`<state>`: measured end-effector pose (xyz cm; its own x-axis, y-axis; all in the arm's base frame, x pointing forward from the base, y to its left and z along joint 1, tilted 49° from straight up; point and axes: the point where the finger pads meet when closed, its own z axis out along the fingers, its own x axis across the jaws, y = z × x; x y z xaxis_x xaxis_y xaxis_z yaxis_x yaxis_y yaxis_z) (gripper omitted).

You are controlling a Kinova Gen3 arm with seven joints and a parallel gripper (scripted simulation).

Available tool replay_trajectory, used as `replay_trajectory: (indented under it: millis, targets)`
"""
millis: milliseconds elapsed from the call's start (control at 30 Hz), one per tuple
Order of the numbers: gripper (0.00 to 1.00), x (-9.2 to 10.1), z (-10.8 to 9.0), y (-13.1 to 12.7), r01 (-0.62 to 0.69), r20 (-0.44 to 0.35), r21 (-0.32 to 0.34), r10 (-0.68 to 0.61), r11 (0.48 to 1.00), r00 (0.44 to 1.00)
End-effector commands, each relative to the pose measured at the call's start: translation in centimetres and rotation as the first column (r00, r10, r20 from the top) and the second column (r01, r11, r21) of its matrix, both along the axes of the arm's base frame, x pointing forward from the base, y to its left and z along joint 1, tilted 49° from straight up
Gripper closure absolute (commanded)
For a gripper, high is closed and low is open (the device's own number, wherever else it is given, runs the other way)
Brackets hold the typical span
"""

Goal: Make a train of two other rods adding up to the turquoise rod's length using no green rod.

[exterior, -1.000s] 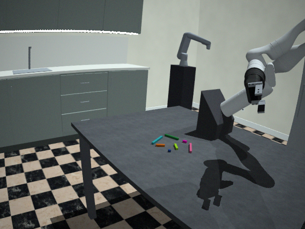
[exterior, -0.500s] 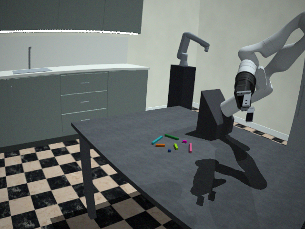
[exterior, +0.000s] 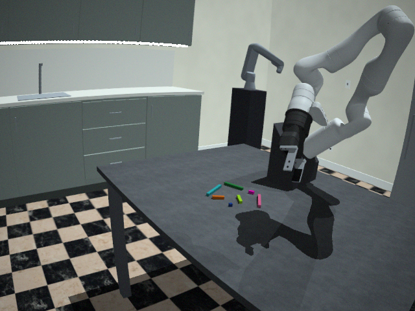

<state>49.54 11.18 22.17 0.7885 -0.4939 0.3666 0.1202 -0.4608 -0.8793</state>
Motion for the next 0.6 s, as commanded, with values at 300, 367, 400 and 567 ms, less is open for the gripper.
replay_trajectory:
  millis: [300, 367, 400, 567]
  targets:
    - [0.0, -4.4, -13.9, -2.9, -0.181, -0.223, -0.073, 0.161, 0.981, 0.962]
    - [0.0, -5.6, -16.0, -3.5, -0.217, -0.258, -0.084, 0.189, 0.973, 0.947]
    - [0.0, -5.6, -16.0, -3.5, -0.217, -0.258, -0.084, 0.189, 0.973, 0.947]
    - [0.0, -8.8, -20.6, -4.9, -0.301, -0.341, -0.103, 0.251, 0.948, 0.906]
